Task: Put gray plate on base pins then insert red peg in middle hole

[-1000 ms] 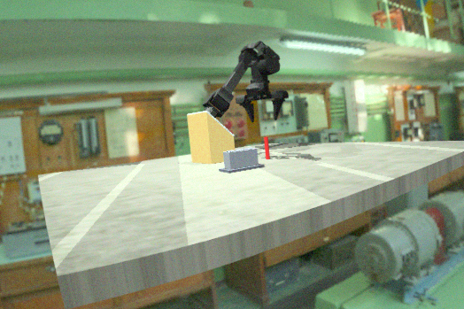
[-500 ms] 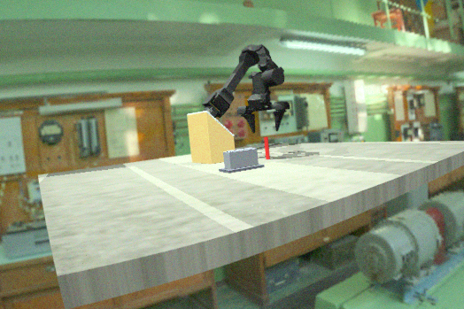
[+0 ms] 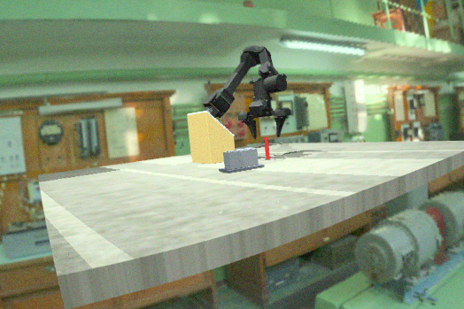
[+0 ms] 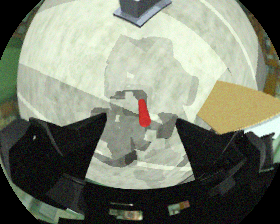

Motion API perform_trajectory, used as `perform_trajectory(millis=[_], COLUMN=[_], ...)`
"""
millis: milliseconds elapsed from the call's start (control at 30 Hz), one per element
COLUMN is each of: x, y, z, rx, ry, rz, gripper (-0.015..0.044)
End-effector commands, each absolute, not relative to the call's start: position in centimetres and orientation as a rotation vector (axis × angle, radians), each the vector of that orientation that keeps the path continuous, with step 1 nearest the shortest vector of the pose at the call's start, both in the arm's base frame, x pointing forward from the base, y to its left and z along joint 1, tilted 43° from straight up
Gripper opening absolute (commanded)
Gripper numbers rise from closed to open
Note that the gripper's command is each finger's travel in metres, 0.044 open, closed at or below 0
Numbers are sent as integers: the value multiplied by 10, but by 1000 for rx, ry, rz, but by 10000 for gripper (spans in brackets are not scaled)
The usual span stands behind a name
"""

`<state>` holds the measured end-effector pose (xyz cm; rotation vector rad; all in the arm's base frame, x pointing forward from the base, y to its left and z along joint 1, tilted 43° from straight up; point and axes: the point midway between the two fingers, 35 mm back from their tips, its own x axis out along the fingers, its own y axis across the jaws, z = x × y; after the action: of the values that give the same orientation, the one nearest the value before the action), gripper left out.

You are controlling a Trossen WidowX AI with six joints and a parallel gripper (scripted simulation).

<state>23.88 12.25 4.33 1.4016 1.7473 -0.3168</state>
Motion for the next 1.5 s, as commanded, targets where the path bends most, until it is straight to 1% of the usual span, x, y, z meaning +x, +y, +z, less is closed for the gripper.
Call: perform_trajectory(millis=[0, 633, 1167, 1267, 1467], x=[238, 235, 235, 235, 235], y=[127, 147, 147, 147, 146], z=[36, 18, 18, 18, 18], rx=[1404, 1407, 1407, 1407, 1407], ry=[1754, 1757, 1757, 1757, 1757], rz=[-326, -323, -323, -323, -323], gripper=[440, 440, 20, 0, 0])
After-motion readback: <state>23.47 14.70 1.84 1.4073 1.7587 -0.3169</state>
